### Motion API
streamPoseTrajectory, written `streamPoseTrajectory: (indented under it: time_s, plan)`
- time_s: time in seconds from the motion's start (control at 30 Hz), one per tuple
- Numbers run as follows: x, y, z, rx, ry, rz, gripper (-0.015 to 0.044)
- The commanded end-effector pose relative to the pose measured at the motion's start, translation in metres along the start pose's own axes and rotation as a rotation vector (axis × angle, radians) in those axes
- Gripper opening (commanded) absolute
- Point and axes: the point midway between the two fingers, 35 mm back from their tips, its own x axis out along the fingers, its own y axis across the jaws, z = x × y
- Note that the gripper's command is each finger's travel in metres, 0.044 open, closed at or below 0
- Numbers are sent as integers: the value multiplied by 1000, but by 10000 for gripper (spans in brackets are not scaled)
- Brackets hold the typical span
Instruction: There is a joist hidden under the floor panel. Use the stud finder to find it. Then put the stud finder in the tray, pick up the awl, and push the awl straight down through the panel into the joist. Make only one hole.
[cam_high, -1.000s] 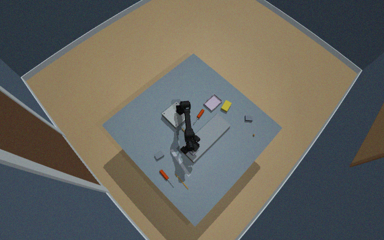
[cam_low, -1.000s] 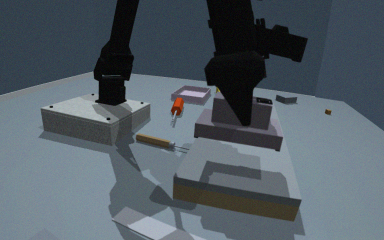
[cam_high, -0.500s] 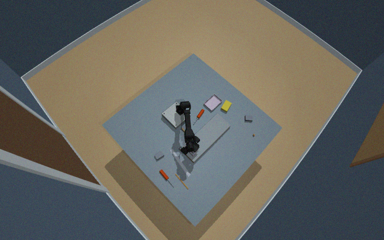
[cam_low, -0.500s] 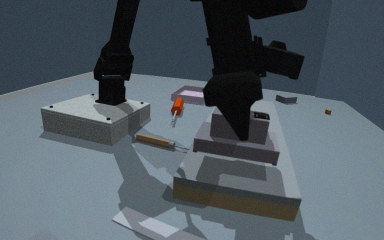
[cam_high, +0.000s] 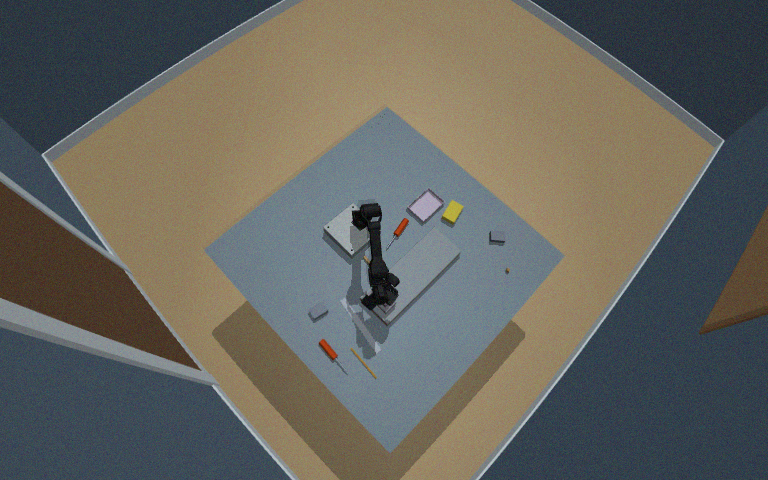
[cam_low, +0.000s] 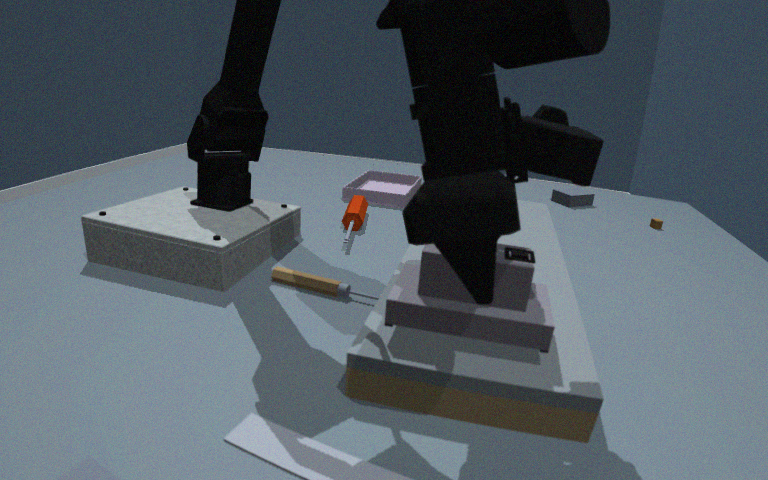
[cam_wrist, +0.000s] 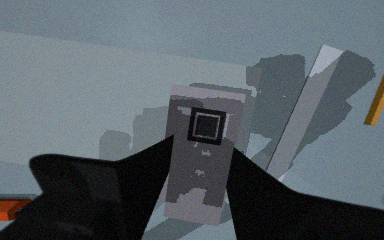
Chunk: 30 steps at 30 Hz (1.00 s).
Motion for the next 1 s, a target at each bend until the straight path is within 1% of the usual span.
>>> streamPoseTrajectory:
  time_s: [0.0,0.27,0.97]
  plan:
    - [6,0,-2,5,0,-4,0]
    - [14,1,-4,5,0,-4,0]
    - [14,47,-4,6,-1,-1,0]
